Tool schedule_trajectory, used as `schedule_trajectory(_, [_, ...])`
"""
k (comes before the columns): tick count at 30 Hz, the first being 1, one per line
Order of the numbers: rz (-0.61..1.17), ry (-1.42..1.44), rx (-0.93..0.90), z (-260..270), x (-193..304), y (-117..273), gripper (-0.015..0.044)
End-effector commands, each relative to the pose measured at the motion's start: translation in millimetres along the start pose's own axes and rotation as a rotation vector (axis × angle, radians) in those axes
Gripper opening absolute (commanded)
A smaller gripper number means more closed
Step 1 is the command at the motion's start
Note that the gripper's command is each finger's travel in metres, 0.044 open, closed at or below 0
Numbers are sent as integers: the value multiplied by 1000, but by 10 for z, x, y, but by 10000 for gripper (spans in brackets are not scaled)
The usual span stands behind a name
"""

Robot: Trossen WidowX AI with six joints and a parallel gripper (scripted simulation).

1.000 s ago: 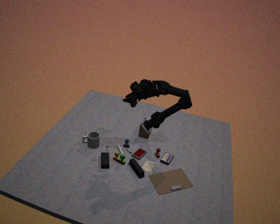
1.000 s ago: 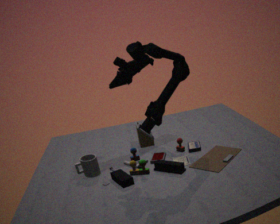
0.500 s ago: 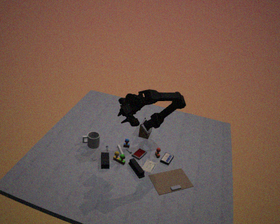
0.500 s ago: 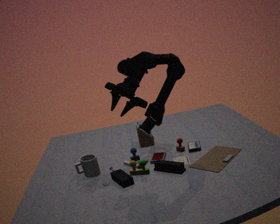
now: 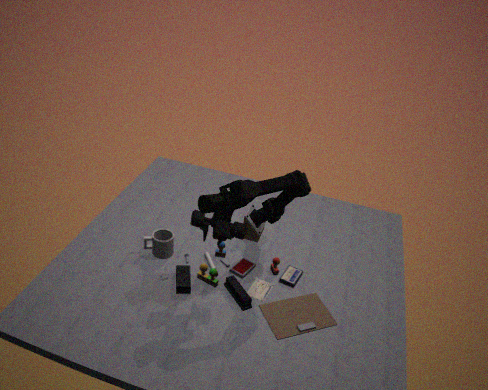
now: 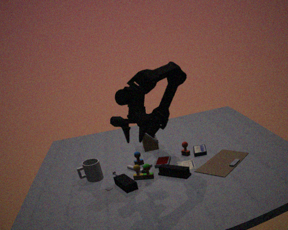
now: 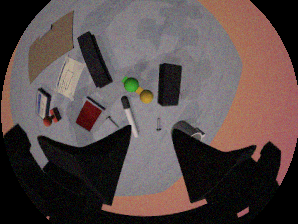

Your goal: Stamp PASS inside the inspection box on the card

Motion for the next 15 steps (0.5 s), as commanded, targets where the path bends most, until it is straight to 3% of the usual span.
schedule_trajectory(1, [-135, 481, -212, -10, -319, -535, 228])
schedule_trajectory(15, [-135, 481, -212, -45, -363, -542, 228])
Point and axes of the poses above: the point midway between the two fingers, 35 mm back from their tips, its own y axis back along the fingers, its own z axis across the jaws, x = y × z, the point moved 9 cm from there along y, back along the fingers, and after that the axes turned 9 degrees about y, right-handed, at the moved point
